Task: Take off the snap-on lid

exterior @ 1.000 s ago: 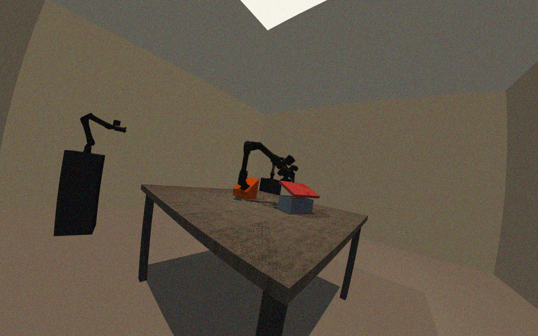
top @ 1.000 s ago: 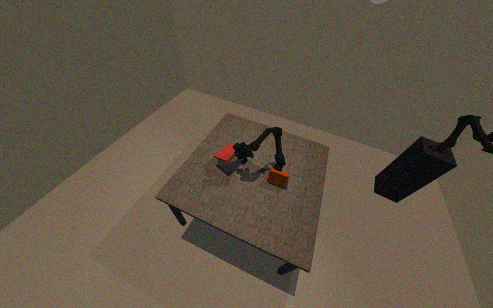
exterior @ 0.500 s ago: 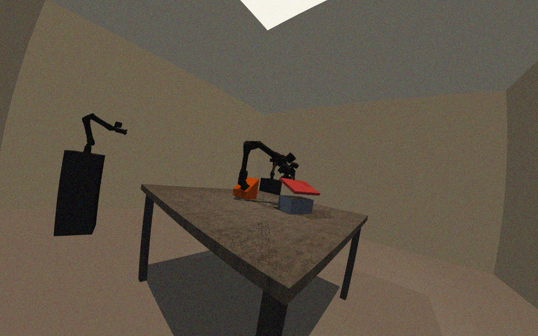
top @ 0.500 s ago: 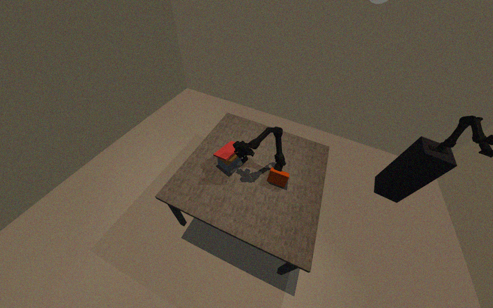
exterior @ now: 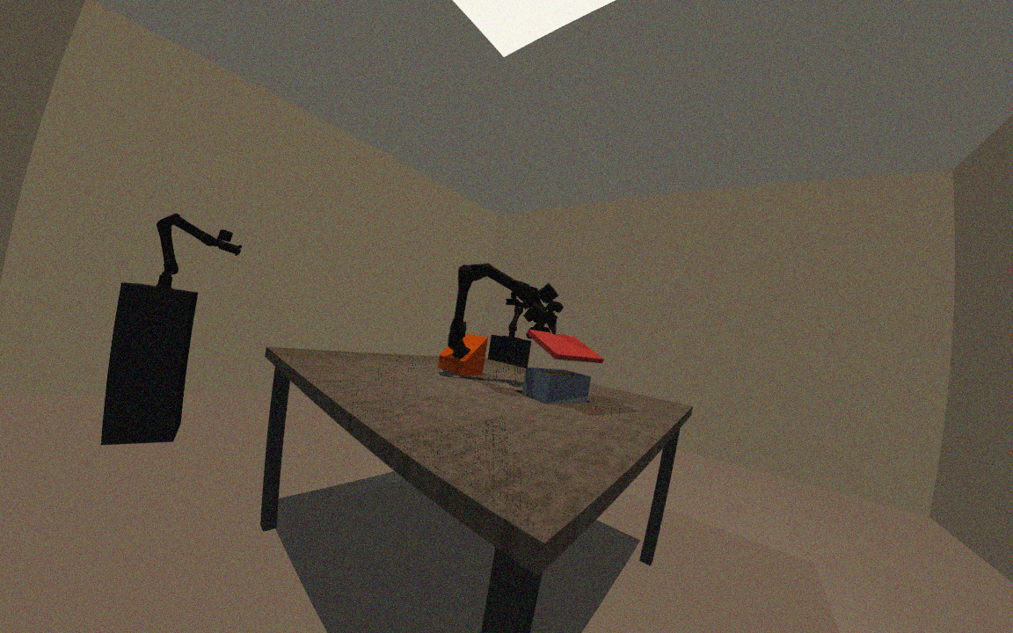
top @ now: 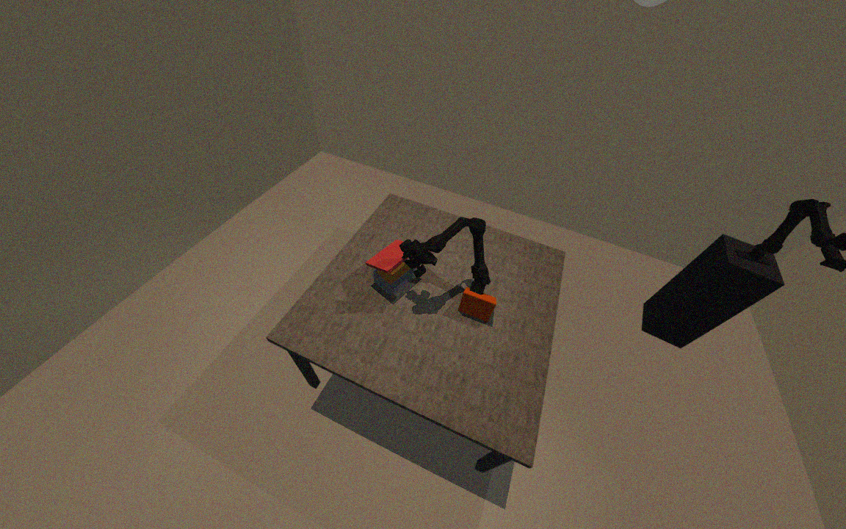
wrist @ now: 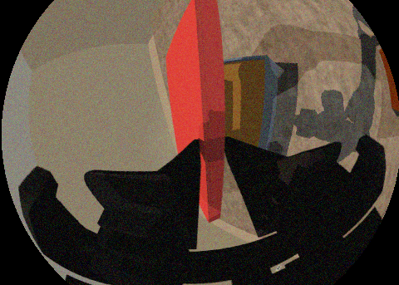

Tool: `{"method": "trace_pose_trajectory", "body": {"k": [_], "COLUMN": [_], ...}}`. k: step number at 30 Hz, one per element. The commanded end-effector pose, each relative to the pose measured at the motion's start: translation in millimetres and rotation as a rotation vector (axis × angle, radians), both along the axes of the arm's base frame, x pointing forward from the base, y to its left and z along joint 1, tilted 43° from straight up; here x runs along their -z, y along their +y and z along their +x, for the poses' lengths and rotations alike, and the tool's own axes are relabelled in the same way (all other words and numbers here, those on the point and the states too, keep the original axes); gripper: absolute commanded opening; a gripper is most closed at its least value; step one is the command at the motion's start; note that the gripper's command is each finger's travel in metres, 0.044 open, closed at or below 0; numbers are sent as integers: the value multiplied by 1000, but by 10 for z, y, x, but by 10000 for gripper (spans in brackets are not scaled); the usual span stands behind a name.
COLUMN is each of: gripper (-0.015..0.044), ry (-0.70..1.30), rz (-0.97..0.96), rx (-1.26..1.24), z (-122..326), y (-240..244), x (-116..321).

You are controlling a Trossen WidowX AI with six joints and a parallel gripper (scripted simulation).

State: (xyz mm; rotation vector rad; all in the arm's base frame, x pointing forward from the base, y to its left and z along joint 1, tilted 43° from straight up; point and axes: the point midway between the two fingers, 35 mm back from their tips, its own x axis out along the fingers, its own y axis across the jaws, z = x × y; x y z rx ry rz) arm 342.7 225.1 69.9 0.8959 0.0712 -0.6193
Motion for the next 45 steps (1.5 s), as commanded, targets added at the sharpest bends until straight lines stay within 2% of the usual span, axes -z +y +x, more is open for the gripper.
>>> {"method": "trace_pose_trajectory", "body": {"k": [1,15,45], "gripper": [0,0,0], "ry": [-13,-13,-11], "rz": [5,5,2], "rx": [1,1,1], "z": [-5,-28,-172], "y": [52,153,-335], "x": [-62,-178,-496]}}
